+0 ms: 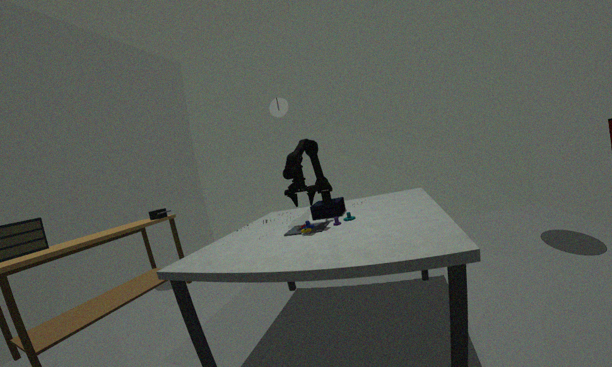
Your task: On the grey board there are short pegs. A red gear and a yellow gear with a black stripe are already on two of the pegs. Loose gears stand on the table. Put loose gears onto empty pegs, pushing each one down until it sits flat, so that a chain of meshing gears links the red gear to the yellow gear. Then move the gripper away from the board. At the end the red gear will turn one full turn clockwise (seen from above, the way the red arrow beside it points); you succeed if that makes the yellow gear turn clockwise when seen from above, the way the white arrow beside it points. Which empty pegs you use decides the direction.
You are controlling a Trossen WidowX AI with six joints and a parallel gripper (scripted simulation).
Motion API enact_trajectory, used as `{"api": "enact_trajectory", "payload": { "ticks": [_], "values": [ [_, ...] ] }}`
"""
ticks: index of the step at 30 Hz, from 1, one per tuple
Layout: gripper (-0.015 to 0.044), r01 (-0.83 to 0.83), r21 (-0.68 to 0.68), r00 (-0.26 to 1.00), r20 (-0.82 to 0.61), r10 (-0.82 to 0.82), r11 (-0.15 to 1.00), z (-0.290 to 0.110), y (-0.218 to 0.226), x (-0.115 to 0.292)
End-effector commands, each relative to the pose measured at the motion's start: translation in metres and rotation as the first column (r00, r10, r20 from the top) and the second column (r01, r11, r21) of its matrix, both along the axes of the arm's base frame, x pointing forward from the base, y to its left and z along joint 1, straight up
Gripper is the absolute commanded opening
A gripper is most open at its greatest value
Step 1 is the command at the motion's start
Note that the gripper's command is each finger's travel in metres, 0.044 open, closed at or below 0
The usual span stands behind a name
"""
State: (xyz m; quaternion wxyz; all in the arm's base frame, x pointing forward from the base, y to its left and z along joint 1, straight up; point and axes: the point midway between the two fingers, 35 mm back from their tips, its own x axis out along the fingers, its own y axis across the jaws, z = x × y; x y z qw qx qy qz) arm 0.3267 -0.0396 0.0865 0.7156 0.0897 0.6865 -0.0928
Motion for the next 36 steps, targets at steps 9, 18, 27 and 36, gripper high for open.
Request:
{"api": "enact_trajectory", "payload": {
  "ticks": [9, 18, 27, 36],
  "values": [
    [0.0440, 0.003, 0.001, 1.000, -0.002, -0.003, 1.000, 0.000, 0.000, 0.000],
    [0.0440, 0.003, 0.004, 1.000, -0.002, -0.003, 1.000, 0.005, 0.039, 0.001],
    [0.0440, 0.003, 0.016, 1.000, -0.006, -0.003, 1.000, 0.021, 0.174, -0.035],
    [0.0440, 0.003, 0.024, 1.000, -0.012, -0.003, 1.000, 0.037, 0.277, -0.121]
  ]
}}
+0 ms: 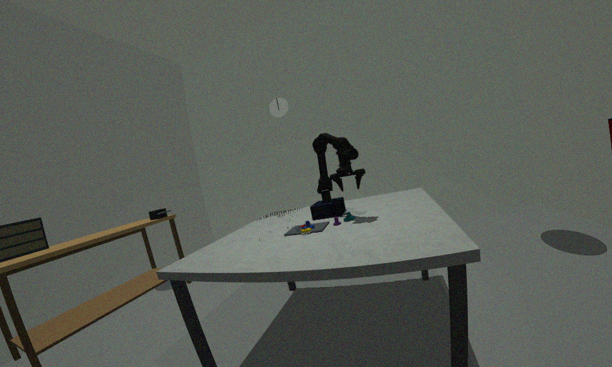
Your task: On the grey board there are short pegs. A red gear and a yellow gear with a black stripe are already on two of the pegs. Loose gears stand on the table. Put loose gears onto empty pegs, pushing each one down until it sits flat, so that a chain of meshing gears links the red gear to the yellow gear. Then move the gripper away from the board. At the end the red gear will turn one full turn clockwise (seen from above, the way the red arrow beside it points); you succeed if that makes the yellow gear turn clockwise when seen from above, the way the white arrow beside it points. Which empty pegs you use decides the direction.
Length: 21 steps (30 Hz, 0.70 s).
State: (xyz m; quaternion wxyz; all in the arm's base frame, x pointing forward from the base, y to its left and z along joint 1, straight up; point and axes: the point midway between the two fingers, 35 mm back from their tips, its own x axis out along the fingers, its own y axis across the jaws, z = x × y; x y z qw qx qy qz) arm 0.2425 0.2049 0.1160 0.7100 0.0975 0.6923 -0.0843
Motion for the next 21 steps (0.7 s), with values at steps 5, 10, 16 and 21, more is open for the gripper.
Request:
{"api": "enact_trajectory", "payload": {
  "ticks": [5, 10, 16, 21],
  "values": [
    [0.0440, 0.004, -0.001, 1.000, 0.001, -0.004, 1.000, 0.0082, 0.0386, -0.0441],
    [0.0440, 0.004, -0.001, 1.000, 0.001, -0.004, 1.000, 0.0082, 0.0386, -0.0441],
    [0.0440, 0.004, -0.001, 1.000, 0.001, -0.004, 1.000, 0.0082, 0.0386, -0.0441],
    [0.0440, 0.004, -0.001, 1.000, 0.001, -0.004, 1.000, 0.0082, 0.0386, -0.0441]
  ]
}}
